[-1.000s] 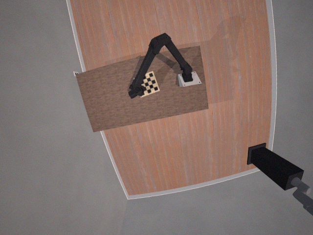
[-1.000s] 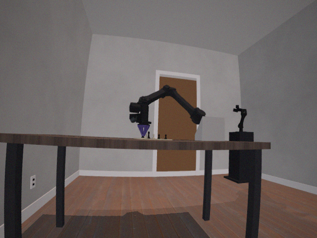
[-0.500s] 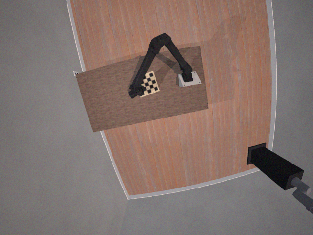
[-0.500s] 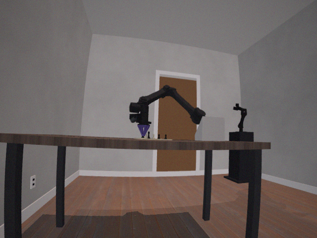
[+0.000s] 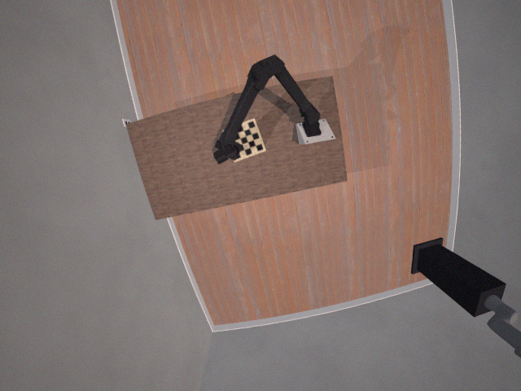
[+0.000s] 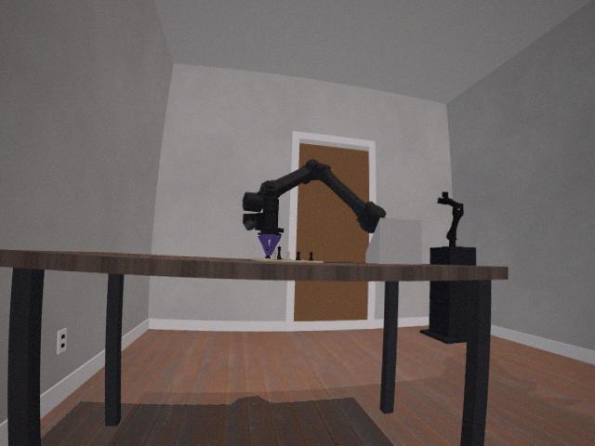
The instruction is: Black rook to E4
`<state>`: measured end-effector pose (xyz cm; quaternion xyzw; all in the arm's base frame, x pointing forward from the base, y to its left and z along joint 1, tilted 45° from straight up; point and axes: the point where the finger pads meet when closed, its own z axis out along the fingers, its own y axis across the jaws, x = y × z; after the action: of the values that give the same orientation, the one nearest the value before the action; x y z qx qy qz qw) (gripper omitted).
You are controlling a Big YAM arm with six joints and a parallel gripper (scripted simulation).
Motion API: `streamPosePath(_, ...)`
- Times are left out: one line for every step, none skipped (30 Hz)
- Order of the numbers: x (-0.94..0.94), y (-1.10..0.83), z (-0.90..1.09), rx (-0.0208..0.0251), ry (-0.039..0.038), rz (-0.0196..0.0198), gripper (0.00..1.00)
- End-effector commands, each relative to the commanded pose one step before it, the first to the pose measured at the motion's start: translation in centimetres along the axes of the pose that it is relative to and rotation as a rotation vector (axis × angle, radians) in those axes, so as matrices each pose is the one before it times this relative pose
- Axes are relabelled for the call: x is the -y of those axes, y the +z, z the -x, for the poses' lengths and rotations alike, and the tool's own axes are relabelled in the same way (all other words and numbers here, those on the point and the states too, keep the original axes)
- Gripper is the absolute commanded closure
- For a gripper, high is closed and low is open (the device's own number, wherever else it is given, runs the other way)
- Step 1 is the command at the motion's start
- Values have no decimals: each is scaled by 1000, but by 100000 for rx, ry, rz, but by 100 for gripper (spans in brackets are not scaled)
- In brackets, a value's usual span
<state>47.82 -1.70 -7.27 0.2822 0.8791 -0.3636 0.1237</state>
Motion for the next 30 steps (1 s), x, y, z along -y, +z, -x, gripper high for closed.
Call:
streamPosePath(-292,-117,690,988,107,543,100)
streamPosePath(43,216,-31,-143,103,-117,100)
streamPosePath(37,203,-28,-124,209,-98,100)
streamPosePath(25,115,-85,-122,-114,-148,100)
streamPosePath(52,36,-82,-132,-255,-178,100)
streamPosePath(-9,-62,-68,53,-250,7,100)
streamPosePath(-53,-90,-21,196,-17,186,100)
streamPosePath(-29,-78,23,182,128,196,100)
streamPosePath(44,-10,10,-35,27,-33,100)
streamPosePath(42,22,-21,-103,-65,-121,100)
streamPosePath(9,13,-7,-28,6,-31,100)
streamPosePath(-1,2,-2,-11,3,6,100)
streamPosePath(0,0,0,0,3,1,100)
streamPosePath(0,0,0,0,8,0,100)
streamPosePath(0,0,0,0,1,0,100)
streamPosePath(0,0,0,0,0,0,100)
streamPosePath(0,0,0,0,0,0,100)
streamPosePath(0,0,0,0,0,-1,100)
streamPosePath(0,0,0,0,0,0,100)
streamPosePath(0,0,0,0,0,0,100)
streamPosePath(0,0,0,0,0,0,100)
streamPosePath(0,0,0,0,0,0,100)
streamPosePath(0,0,0,0,0,0,100)
streamPosePath(0,0,0,0,0,0,100)
streamPosePath(0,0,0,0,0,0,100)
streamPosePath(0,0,0,0,0,0,100)
streamPosePath(0,0,0,0,0,0,100)
streamPosePath(0,0,0,0,0,0,100)
streamPosePath(0,0,0,0,0,0,100)
streamPosePath(0,0,0,0,0,0,100)
